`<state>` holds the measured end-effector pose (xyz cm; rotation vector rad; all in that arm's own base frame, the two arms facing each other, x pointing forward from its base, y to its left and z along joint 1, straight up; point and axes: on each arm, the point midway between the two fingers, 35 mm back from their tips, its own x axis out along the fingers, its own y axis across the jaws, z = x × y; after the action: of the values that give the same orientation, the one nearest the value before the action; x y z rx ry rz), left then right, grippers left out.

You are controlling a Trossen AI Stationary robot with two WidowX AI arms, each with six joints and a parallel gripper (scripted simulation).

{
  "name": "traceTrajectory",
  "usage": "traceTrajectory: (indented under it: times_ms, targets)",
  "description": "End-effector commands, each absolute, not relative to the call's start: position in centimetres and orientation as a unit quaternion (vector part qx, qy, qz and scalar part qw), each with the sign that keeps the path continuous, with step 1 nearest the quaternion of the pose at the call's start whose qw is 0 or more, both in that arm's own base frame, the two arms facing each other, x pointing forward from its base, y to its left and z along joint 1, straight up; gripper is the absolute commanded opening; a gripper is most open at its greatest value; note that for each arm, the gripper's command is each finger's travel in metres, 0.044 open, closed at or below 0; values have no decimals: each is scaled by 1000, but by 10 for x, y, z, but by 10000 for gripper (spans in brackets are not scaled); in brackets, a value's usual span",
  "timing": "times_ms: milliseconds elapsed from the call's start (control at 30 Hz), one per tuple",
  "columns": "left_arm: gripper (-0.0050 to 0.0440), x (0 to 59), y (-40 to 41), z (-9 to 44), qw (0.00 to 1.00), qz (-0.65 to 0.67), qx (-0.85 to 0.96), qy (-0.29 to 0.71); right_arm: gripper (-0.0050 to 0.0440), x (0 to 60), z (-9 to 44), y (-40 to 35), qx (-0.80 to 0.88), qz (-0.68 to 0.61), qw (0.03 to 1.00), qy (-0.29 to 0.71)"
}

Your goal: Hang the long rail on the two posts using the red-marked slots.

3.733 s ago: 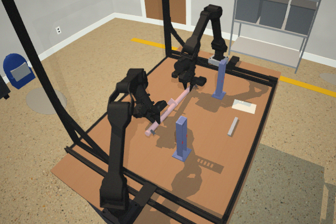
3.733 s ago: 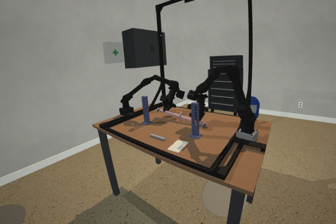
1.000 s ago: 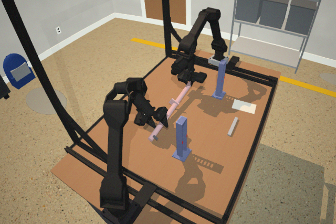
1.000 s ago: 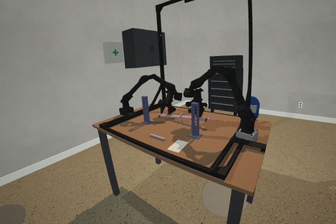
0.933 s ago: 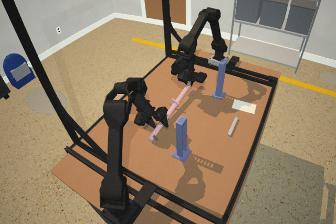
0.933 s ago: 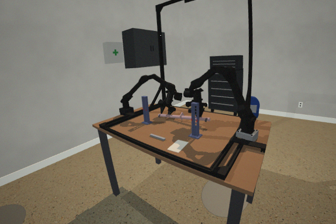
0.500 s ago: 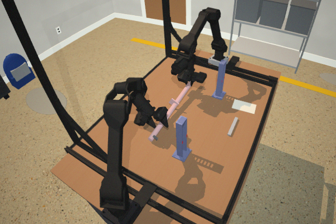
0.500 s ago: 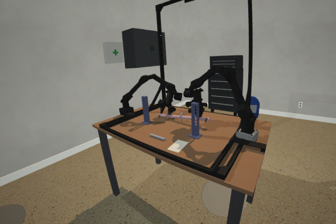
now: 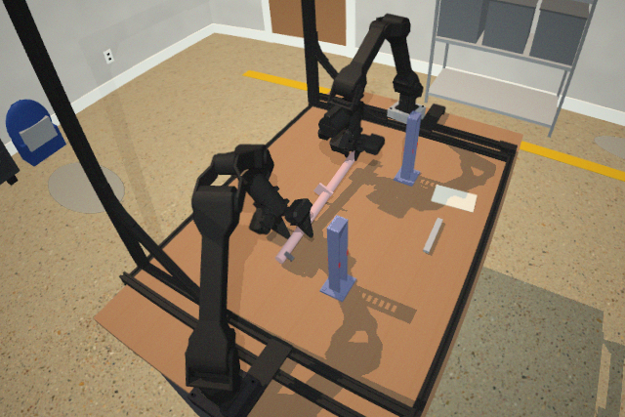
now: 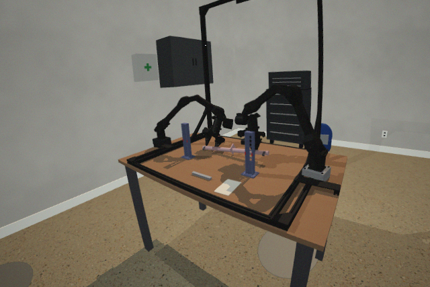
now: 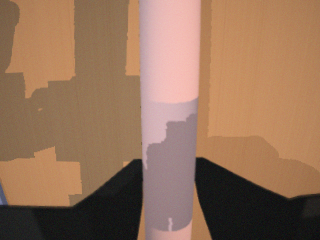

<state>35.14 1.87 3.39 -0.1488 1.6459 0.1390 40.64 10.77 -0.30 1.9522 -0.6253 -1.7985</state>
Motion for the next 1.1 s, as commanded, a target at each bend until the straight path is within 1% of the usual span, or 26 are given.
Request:
traceTrajectory:
  times_ms: [0, 1067]
  targets:
    - [0, 352, 19, 34, 677, 62, -67, 731, 440, 407, -13, 119, 706, -648, 191, -211]
    - [0, 352, 19, 34, 677, 62, -67, 731, 440, 406, -7, 122, 706, -648, 191, -211]
